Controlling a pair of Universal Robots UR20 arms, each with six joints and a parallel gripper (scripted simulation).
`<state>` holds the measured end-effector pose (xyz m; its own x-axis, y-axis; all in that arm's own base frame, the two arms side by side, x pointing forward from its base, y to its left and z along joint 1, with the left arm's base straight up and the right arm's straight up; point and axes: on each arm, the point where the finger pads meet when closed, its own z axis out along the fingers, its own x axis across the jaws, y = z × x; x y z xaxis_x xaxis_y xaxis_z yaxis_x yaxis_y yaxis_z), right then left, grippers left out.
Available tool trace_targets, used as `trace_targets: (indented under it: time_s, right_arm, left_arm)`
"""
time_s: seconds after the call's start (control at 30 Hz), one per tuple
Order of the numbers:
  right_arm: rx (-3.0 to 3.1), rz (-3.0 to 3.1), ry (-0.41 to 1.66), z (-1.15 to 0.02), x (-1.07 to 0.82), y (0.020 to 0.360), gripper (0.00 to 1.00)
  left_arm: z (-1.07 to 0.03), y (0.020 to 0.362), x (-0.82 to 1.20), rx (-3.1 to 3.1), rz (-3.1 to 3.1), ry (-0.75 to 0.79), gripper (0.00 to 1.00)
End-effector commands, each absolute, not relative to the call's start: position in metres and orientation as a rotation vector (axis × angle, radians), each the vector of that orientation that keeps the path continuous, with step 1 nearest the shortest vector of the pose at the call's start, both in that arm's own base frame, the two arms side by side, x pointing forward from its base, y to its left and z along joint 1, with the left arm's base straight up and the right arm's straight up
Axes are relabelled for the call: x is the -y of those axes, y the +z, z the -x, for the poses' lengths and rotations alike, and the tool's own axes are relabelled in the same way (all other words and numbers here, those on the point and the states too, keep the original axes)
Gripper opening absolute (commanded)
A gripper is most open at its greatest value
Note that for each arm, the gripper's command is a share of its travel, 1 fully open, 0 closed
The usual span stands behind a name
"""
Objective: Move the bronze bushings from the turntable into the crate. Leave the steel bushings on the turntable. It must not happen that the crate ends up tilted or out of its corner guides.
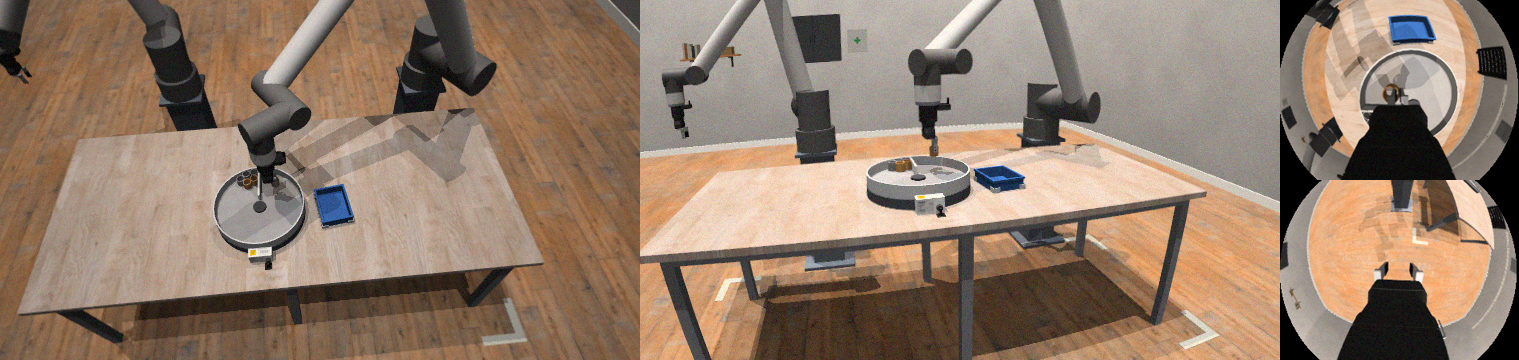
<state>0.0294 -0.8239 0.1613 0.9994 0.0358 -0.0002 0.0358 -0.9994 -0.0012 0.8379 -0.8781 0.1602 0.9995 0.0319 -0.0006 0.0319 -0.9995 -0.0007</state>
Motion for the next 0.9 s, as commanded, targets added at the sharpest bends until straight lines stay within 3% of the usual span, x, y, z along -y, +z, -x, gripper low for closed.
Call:
trace_targets:
  time_s: [0.0,0.87]
  right_arm:
    - [0.056,3.141,0.0,-0.029,0.824,0.162,1.0]
    - [0.056,3.141,0.0,-0.029,0.824,0.162,1.0]
  left_arm:
    - [-0.852,0.162,0.828,0.049,3.142,-0.001,0.0]
    - [-0.909,0.161,0.624,0.049,3.142,-0.001,0.0]
